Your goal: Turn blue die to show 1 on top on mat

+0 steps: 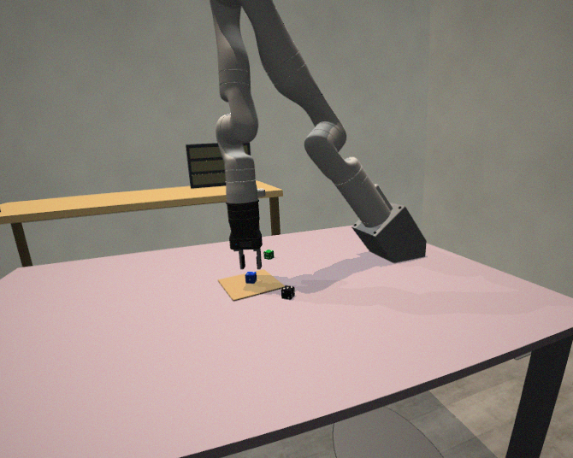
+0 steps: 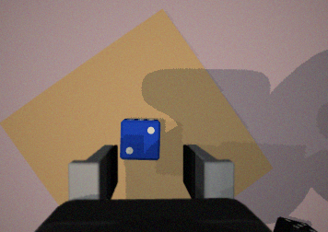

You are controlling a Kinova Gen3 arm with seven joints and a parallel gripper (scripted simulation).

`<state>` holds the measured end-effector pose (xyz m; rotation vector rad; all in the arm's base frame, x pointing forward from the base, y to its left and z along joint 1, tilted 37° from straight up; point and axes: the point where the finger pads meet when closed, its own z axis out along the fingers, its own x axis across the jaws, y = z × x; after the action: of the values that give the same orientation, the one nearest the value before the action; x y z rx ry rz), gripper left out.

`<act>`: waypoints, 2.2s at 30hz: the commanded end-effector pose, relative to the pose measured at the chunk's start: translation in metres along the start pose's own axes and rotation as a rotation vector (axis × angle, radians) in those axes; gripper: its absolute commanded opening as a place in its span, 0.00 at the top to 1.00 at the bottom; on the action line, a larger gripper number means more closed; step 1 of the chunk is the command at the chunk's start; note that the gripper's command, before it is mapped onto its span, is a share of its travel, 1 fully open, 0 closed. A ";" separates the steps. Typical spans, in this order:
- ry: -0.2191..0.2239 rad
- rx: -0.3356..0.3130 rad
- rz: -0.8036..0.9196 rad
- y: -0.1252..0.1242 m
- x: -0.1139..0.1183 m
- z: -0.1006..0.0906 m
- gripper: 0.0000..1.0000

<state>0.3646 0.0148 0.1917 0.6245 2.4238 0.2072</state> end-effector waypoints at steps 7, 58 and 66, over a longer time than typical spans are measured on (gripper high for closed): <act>-0.009 0.018 0.029 -0.011 -0.006 0.005 0.21; -0.009 0.018 0.029 -0.011 -0.006 0.011 0.21; -0.009 0.018 0.029 -0.011 -0.006 0.011 0.21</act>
<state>0.3711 0.0020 0.1829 0.6682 2.4119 0.1941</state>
